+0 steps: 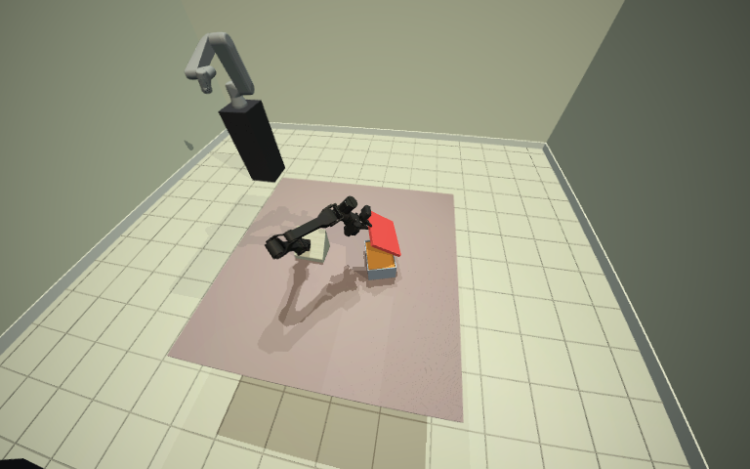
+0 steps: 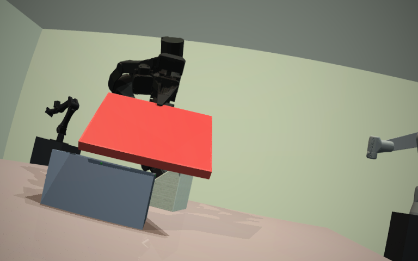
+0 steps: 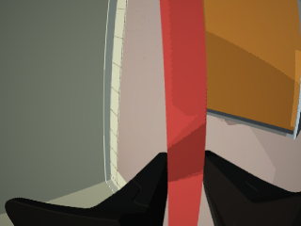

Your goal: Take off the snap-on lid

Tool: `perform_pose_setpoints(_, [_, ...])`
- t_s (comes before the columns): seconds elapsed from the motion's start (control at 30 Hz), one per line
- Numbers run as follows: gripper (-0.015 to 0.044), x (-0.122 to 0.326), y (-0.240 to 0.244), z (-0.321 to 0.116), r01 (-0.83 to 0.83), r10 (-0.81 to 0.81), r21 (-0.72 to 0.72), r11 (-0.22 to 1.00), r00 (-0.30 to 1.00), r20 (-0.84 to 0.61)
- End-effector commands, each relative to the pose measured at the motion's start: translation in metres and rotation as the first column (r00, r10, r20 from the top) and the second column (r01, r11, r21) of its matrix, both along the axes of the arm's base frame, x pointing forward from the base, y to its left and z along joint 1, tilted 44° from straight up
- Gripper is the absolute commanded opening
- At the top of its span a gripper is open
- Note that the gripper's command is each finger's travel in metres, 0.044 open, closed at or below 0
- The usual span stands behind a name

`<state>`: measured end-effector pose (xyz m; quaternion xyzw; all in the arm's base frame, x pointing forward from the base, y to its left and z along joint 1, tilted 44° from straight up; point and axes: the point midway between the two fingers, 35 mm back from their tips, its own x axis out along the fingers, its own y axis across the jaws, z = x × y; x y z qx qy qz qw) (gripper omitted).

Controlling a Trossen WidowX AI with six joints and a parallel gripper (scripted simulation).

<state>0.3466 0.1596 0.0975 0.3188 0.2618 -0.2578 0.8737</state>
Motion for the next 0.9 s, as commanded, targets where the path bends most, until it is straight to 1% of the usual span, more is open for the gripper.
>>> perform_pose_setpoints(0.0, [0.0,-0.003,0.007,-0.003,-0.003,0.003,0.007,1.0,1.0,0.009])
perform_pose_setpoints(0.87, [0.0,-0.024,0.042,-0.036,-0.003,0.003,0.01,1.0,1.0,0.009])
